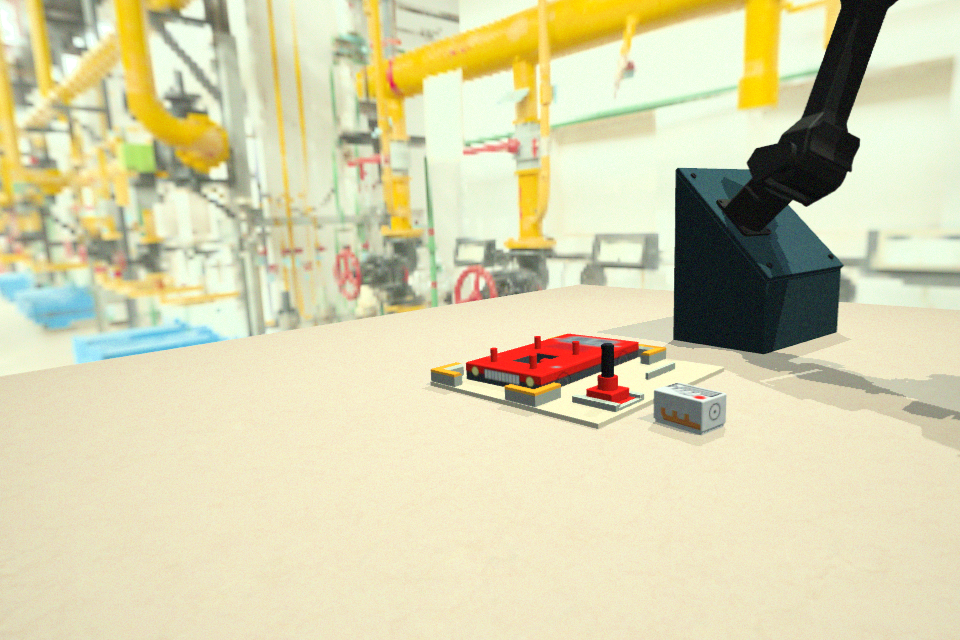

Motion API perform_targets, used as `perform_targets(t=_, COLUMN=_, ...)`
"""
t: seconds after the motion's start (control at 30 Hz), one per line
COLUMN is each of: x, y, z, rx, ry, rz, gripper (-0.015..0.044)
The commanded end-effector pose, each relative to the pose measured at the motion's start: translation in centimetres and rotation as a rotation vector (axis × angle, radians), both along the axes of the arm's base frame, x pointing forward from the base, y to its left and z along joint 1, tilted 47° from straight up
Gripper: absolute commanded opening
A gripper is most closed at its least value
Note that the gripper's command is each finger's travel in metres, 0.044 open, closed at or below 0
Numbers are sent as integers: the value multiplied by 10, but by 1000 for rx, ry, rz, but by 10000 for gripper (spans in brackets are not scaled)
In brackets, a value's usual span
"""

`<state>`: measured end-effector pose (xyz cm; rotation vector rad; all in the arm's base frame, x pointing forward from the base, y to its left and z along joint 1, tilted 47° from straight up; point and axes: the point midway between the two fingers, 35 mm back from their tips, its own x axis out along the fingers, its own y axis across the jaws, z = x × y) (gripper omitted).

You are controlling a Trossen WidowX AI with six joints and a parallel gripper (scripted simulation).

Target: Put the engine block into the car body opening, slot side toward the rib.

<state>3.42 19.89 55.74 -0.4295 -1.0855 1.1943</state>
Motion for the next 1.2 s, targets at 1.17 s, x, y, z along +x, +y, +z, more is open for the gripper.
perform_targets(t=1.17, x=271, y=24, z=-299, rx=-945, ry=518, rz=-363, gripper=440)
